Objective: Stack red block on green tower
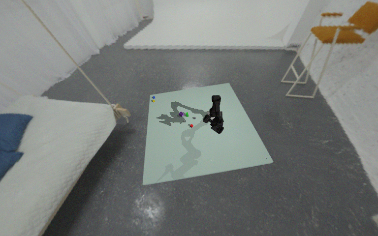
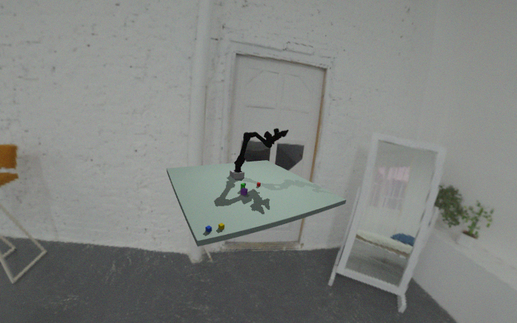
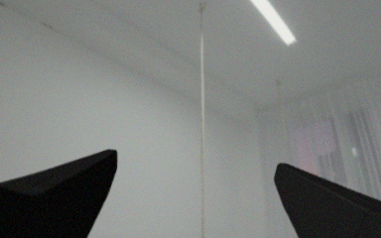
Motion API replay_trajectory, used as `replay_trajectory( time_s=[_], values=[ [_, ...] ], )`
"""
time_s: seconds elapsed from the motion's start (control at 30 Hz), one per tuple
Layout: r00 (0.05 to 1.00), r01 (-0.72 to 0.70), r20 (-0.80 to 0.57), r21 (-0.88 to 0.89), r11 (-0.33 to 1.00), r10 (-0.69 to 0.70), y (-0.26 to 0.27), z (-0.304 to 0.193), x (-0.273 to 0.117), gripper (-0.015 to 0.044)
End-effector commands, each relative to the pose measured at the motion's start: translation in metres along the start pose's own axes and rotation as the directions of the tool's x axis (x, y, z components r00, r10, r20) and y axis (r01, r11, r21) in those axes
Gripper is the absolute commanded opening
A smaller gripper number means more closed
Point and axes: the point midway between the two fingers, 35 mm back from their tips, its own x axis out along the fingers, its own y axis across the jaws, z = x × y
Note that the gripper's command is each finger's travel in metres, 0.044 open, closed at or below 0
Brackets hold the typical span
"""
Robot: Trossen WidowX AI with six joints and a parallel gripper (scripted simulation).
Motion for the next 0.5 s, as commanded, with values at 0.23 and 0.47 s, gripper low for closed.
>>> replay_trajectory(
  time_s=[0.23,0.47],
  values=[
    [0.982,-0.109,-0.178,-0.23,0.967,0.068,-0.017,-0.065,0.027,0.044],
    [0.903,-0.258,-0.423,-0.392,0.883,0.076,-0.058,-0.141,0.036,0.044]
  ],
)
